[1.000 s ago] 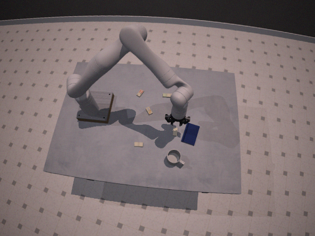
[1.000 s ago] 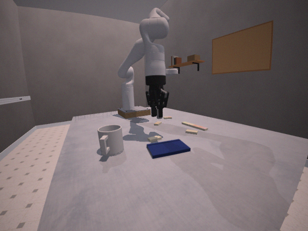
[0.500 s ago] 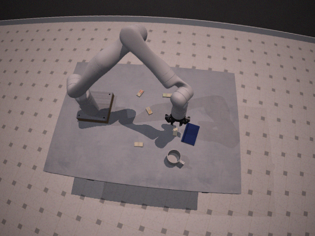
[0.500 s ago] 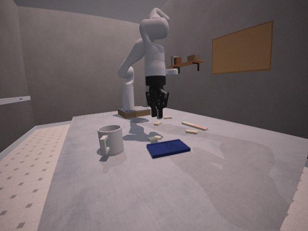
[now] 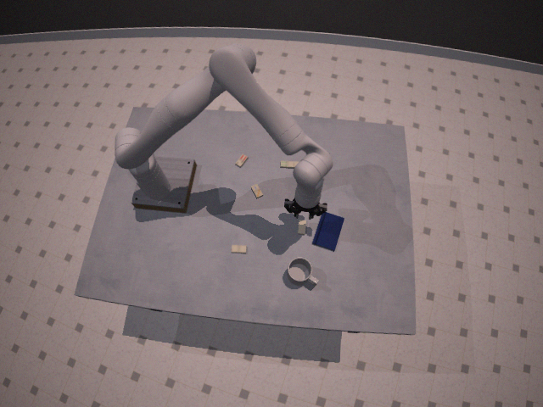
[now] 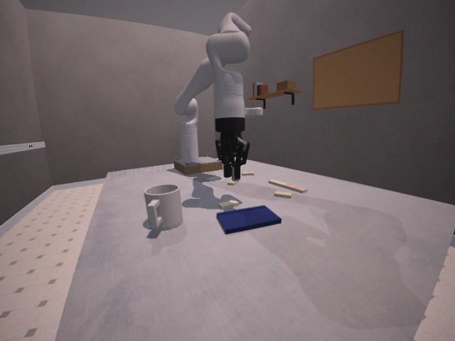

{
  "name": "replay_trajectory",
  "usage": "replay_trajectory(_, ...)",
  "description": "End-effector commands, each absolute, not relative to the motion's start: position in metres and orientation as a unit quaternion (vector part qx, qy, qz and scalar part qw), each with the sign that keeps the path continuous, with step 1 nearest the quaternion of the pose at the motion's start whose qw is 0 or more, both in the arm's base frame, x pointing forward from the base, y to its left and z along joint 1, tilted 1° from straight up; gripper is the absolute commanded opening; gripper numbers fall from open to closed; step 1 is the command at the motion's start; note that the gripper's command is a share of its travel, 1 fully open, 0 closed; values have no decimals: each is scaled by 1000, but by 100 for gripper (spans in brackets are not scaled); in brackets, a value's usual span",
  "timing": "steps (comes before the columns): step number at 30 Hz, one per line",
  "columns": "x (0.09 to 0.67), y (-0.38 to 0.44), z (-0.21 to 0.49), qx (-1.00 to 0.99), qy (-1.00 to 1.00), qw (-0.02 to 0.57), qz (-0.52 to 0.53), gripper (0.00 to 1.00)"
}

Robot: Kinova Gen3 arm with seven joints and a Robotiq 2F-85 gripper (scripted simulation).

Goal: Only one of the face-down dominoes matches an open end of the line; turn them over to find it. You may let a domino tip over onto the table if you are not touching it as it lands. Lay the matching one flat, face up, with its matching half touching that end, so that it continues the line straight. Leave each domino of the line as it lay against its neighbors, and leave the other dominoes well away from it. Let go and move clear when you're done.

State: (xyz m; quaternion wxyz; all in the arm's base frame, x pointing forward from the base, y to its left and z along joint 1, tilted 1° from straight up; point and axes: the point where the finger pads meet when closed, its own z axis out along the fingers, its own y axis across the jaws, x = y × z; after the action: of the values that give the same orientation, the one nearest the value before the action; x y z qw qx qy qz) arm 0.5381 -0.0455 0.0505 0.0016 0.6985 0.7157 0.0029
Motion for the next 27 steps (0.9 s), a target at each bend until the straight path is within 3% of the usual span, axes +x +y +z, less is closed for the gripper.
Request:
replay_trajectory(1, 539, -45, 44, 698, 716, 2, 4, 47)
replay_trajectory(27, 540, -45, 1, 698, 716, 2, 4, 47)
